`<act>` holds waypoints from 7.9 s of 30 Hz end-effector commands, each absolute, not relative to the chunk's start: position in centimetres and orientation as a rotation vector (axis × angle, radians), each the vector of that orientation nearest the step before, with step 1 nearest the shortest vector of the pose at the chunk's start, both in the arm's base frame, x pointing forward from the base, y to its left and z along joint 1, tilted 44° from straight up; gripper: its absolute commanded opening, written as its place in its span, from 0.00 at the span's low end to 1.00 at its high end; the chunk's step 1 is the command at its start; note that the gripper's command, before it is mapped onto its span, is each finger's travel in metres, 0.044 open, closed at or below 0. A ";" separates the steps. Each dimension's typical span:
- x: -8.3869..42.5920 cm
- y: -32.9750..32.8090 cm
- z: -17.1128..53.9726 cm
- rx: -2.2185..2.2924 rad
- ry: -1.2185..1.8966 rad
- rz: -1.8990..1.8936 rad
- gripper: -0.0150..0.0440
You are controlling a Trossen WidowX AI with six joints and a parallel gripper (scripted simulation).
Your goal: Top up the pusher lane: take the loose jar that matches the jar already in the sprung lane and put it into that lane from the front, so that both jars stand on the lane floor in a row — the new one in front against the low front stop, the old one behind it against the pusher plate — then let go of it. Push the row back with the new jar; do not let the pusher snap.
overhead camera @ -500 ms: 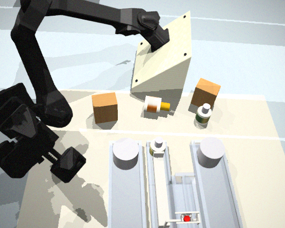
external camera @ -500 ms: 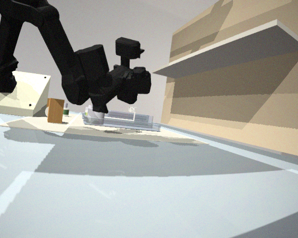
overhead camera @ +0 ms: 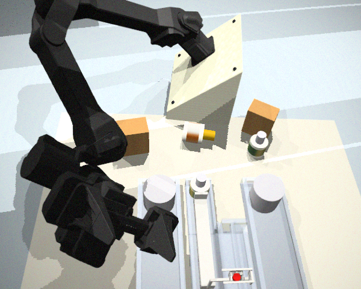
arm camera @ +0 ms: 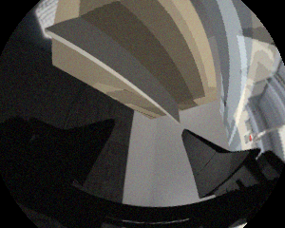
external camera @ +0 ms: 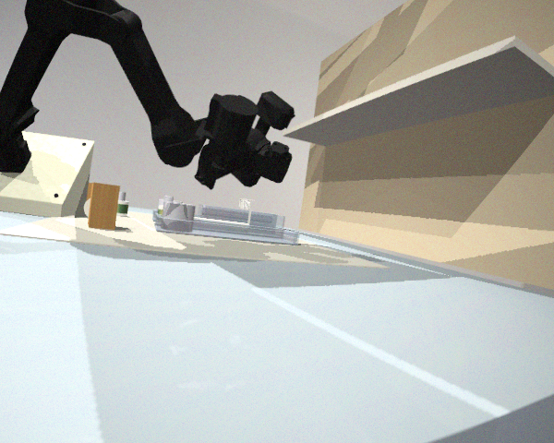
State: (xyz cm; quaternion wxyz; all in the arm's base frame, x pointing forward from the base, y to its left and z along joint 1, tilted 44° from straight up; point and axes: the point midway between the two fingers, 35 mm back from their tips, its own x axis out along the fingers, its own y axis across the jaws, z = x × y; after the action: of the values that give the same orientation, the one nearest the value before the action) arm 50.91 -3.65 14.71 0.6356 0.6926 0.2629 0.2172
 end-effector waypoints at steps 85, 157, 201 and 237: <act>21.6 5.1 -11.4 -0.574 1.560 -0.617 0.87; 28.4 -2.8 -0.3 -0.604 1.570 -0.597 0.25; 29.7 -3.2 -0.8 -0.603 1.570 -0.597 0.25; 30.9 -3.2 -0.8 -0.603 1.569 -0.597 0.25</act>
State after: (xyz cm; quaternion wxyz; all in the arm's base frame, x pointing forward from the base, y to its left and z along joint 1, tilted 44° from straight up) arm 30.08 -3.26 -1.04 0.6195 -0.2624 0.6932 -0.2586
